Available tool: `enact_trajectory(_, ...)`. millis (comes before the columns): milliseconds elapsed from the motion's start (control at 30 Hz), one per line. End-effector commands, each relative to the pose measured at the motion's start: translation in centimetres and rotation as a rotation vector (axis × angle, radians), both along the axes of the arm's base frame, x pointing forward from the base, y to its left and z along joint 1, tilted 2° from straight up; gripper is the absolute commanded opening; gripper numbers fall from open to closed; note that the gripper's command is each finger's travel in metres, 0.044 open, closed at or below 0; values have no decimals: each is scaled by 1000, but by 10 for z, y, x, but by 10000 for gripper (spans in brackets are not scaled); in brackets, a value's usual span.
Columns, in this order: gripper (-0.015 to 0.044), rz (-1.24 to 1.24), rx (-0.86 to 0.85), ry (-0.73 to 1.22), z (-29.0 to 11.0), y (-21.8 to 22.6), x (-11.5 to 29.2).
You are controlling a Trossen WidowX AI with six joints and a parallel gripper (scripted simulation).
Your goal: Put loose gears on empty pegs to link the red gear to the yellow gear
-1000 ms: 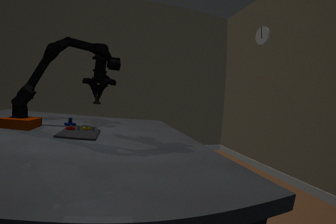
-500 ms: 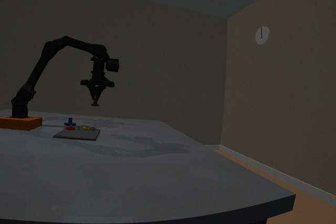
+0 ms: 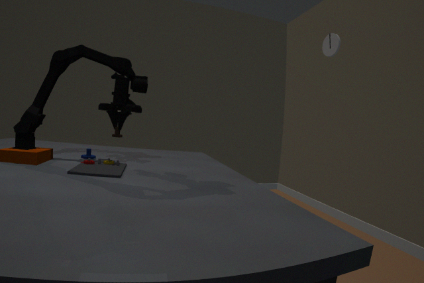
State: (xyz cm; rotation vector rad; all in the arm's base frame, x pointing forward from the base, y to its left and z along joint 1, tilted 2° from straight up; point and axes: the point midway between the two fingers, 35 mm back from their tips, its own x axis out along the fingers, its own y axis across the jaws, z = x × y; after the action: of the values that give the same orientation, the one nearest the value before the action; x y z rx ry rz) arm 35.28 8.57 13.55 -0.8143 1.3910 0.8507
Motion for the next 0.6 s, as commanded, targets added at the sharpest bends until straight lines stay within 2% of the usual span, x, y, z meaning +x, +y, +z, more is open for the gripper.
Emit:
enact_trajectory(0, 0, 6, 5, -7, -1, -4, -3)
enact_trajectory(567, 0, 6, 3, -7, -16, -20, -14)
